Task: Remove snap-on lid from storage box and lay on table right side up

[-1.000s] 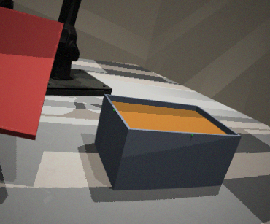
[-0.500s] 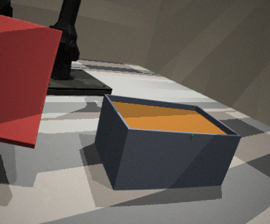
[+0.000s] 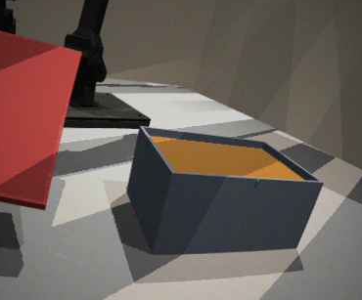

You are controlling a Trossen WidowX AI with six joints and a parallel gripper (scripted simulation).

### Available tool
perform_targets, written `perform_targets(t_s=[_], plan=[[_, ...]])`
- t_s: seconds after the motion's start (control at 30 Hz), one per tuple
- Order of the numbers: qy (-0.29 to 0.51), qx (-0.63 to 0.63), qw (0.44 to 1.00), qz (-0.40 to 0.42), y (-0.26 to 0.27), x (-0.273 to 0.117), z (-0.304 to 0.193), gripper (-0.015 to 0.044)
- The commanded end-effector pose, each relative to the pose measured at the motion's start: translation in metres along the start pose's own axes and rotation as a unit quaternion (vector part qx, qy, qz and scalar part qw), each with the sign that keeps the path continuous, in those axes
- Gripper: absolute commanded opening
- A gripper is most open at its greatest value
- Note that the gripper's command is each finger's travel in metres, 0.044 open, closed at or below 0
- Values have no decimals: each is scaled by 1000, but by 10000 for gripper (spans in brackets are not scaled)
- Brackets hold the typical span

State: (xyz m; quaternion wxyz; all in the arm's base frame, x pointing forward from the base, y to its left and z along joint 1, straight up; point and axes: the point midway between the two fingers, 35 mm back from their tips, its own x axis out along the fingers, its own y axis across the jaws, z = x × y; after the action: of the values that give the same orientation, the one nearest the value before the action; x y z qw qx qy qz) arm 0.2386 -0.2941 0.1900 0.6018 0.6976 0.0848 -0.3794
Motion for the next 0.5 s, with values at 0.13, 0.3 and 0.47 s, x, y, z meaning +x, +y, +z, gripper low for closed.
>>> perform_targets(t_s=[0.13, 0.3, 0.47], plan=[[-1, -2, 1000, 4, -2, 3, 1, 0], [-1, -2, 1000, 4, -5, 6, 1, 0], [-1, -2, 1000, 4, -8, 9, 1, 0]])
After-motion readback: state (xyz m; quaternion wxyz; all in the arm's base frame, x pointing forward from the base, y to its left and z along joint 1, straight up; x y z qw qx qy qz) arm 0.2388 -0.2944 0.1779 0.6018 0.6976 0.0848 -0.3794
